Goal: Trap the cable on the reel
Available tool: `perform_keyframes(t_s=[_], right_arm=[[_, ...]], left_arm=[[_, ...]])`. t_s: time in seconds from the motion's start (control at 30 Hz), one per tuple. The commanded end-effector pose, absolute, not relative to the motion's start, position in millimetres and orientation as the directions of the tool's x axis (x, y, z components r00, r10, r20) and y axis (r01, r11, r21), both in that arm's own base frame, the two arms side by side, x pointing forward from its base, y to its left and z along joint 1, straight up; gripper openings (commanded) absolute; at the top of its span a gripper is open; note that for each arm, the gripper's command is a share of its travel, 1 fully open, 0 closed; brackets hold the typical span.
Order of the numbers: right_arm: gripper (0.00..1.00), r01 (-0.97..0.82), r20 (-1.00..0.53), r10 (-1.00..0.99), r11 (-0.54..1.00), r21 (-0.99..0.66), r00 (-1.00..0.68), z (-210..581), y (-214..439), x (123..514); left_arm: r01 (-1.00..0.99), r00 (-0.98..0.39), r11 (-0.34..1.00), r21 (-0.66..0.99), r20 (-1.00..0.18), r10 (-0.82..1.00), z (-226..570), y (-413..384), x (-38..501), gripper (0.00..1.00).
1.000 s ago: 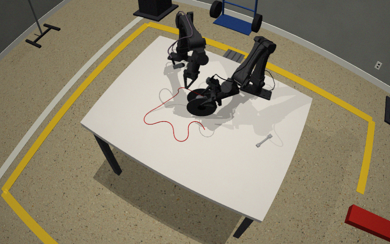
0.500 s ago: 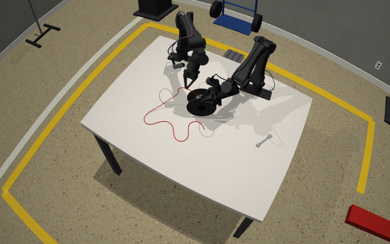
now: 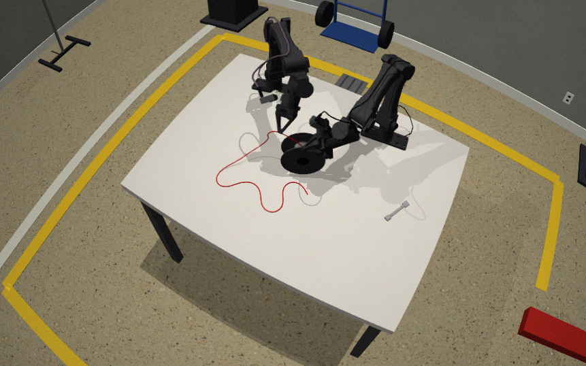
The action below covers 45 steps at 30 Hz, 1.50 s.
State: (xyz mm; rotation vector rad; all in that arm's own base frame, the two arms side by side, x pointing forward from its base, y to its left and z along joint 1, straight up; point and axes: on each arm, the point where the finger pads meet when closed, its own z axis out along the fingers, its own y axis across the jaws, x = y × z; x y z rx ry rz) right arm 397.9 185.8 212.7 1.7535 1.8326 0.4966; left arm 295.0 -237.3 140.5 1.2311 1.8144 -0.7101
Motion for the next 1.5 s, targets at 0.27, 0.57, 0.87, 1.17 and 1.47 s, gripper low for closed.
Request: perform_keyframes(t_s=[0.27,0.57,0.87,1.17,1.47], right_arm=[[0.00,0.766,-0.130,0.991,0.070,0.638,0.018,230,186,403],[0.10,0.767,-0.131,0.991,0.070,0.638,0.018,230,186,403],[0.28,0.767,-0.131,0.991,0.070,0.638,0.018,230,186,403],[0.30,0.762,-0.127,0.991,0.060,0.645,0.030,236,177,406],[0.30,0.760,-0.087,0.995,0.021,0.650,0.047,256,157,407]], left_arm=[[0.934,-0.156,0.356,0.016,-0.880,0.449,163,-243,298,0.00],[0.934,-0.145,0.356,0.026,-0.884,0.445,166,-244,300,0.00],[0.934,-0.145,0.356,0.026,-0.884,0.445,167,-244,300,0.00],[0.934,-0.144,0.356,0.026,-0.884,0.444,167,-244,300,0.00],[0.934,-0.144,0.356,0.026,-0.884,0.444,167,-244,300,0.00]])
